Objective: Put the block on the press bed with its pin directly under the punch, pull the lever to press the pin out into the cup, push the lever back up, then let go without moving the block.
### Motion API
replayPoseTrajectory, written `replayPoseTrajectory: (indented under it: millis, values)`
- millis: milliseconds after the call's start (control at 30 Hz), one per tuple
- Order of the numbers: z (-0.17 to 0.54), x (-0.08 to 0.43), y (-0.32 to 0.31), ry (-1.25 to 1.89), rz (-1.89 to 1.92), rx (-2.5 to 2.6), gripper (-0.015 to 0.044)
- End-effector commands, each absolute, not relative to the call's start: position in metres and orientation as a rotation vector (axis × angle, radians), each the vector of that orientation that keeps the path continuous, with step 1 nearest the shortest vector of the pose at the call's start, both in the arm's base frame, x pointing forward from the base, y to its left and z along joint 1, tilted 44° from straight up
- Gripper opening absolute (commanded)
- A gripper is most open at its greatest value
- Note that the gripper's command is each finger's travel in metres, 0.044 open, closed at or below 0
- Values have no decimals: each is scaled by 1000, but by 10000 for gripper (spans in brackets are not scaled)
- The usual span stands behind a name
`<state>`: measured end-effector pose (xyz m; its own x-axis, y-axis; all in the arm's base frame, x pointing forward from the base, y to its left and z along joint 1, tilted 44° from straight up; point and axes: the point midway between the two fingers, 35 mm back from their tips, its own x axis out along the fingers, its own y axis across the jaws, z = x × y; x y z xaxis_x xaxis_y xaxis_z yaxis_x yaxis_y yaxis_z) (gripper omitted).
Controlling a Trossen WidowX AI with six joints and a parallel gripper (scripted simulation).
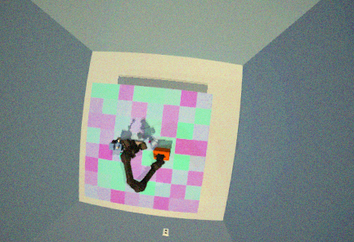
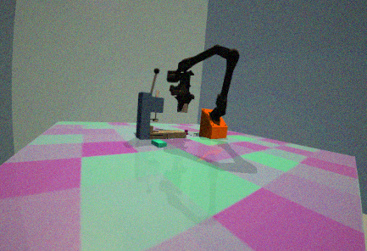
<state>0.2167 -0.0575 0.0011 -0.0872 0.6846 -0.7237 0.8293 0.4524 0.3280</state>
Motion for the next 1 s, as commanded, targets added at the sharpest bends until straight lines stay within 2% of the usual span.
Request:
replayPoseTrajectory:
  millis: [0, 333, 600, 967]
  values:
    - [1, 217, -58, 1831, -352, 1387, 0]
    - [1, 217, -58, 1829, -669, 1600, 0]
    - [-1, 218, -56, 1828, -676, 1604, 0]
    - [-29, 237, -10, 1827, -678, 1607, 0]
